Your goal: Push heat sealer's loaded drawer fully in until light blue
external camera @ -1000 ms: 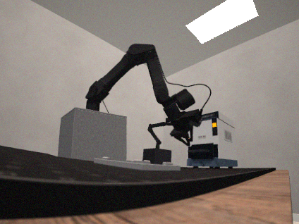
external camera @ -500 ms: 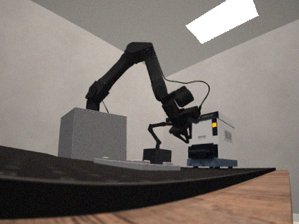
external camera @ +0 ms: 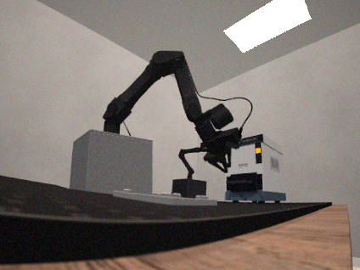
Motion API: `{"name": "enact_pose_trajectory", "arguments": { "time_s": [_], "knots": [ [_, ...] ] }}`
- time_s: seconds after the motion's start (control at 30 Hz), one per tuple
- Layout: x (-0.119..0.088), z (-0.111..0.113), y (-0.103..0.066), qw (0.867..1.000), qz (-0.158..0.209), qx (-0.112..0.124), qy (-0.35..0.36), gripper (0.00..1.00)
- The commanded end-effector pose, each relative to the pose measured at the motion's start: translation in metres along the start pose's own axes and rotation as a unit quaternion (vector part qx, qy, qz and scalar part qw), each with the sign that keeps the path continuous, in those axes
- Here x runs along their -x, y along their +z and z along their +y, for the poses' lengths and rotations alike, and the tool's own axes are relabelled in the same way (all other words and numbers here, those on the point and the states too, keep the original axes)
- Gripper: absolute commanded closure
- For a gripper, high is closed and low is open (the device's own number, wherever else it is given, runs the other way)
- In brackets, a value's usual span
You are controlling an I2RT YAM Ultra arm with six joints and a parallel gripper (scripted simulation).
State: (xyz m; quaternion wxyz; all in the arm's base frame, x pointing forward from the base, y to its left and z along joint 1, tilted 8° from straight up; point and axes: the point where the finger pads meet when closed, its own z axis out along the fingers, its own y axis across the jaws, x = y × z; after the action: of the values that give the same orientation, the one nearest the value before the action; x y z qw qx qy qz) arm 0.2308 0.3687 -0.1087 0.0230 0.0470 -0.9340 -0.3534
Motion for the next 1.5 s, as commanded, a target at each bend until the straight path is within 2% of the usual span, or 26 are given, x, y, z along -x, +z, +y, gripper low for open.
{"name": "enact_pose_trajectory", "arguments": {
  "time_s": [0.0,0.9,0.93,1.1,1.17,1.2,1.23,1.47],
  "knots": [
    [0.008,0.026,-0.007,0.999,-0.011,0.028,-0.031,0.7],
    [0.008,0.026,-0.007,0.999,-0.011,0.028,-0.031,0.7],
    [0.0,0.008,-0.014,1.0,-0.001,0.01,-0.011,0.7],
    [0.0,0.007,-0.033,1.0,-0.001,0.01,-0.011,0.7],
    [0.0,0.007,-0.033,1.0,-0.001,0.01,-0.011,0.7],
    [0.008,0.016,-0.037,1.0,-0.008,0.018,-0.017,0.7],
    [0.0,0.007,-0.04,1.0,-0.001,0.01,-0.011,0.7],
    [-0.001,0.006,-0.066,1.0,-0.001,0.011,-0.011,0.7]
  ]
}}
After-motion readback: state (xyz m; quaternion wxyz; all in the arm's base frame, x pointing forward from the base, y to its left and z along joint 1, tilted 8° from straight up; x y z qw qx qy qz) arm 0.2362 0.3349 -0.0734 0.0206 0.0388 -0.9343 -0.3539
